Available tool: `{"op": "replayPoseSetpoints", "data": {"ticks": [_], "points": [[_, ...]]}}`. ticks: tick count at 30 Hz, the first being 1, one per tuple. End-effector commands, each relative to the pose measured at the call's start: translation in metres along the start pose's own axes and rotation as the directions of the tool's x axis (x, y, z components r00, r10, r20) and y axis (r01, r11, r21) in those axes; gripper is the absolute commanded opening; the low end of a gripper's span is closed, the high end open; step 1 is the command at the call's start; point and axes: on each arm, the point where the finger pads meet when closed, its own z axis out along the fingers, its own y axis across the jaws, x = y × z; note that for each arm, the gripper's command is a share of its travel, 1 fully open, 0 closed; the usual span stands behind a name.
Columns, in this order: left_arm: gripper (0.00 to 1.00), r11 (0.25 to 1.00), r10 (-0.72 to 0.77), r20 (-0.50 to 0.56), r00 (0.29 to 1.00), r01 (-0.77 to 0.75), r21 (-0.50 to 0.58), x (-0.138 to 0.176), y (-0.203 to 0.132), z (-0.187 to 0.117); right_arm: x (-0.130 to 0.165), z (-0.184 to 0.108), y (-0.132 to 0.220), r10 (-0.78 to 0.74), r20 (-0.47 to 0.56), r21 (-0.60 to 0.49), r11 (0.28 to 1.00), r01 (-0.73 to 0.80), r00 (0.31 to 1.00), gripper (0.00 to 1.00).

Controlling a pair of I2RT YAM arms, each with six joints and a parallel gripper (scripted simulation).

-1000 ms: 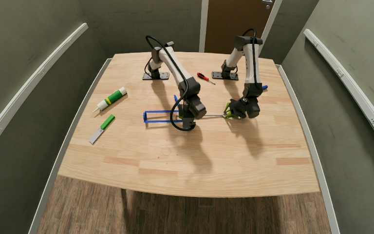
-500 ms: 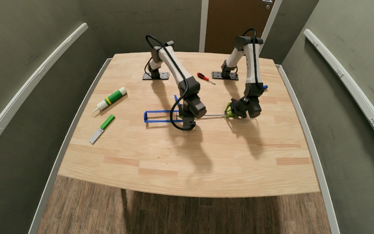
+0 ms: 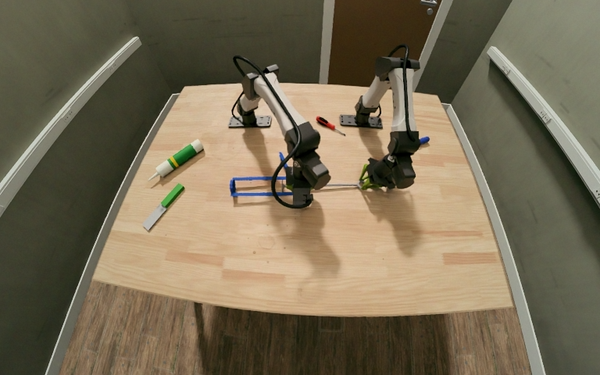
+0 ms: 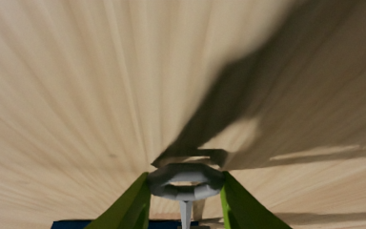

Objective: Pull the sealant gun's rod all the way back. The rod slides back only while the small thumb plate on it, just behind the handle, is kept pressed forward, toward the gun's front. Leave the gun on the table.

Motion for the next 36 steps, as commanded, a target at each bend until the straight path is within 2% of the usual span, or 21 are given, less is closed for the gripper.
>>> {"op": "replayPoseSetpoints", "data": {"ticks": [1,6,7,21,25,28,32,36], "points": [[0.32,1.000,-0.011,-0.005,1.000,0.011,0.004,0.007,0.005,-0.004,0.000,0.004,-0.003,-0.010,-0.002,-0.012,1.000,0.010,1.000,0.52],[0.32,1.000,-0.021,0.008,1.000,0.021,-0.008,0.000,0.004,-0.003,0.000,0.004,-0.003,-0.010,-0.003,-0.013,1.000,0.010,1.000,0.52],[0.32,1.000,-0.024,0.017,1.000,0.024,-0.006,-0.003,0.004,-0.004,0.003,0.014,-0.010,-0.006,-0.032,0.018,1.000,0.007,0.999,0.52],[0.32,0.997,-0.051,0.157,0.986,0.043,0.056,-0.038,-0.006,-0.022,0.010,0.014,-0.059,0.032,-0.078,0.214,0.977,-0.015,0.996,0.52],[0.32,0.998,-0.039,0.160,0.986,0.031,0.053,-0.039,-0.007,-0.026,0.011,0.014,-0.063,0.035,-0.082,0.230,0.973,-0.016,0.996,0.52],[0.32,0.999,-0.038,0.140,0.989,0.035,0.030,-0.042,-0.004,-0.021,0.012,0.018,-0.061,0.032,-0.087,0.220,0.975,-0.012,0.996,0.52],[0.32,1.000,-0.021,0.004,1.000,0.021,-0.015,-0.044,0.002,-0.021,0.008,0.006,-0.054,0.025,-0.057,0.182,0.983,-0.014,0.998,0.52],[0.32,1.000,-0.019,-0.005,1.000,0.019,-0.016,-0.043,0.002,-0.022,0.006,0.005,-0.039,0.016,-0.043,0.128,0.992,-0.010,0.999,0.52]]}}
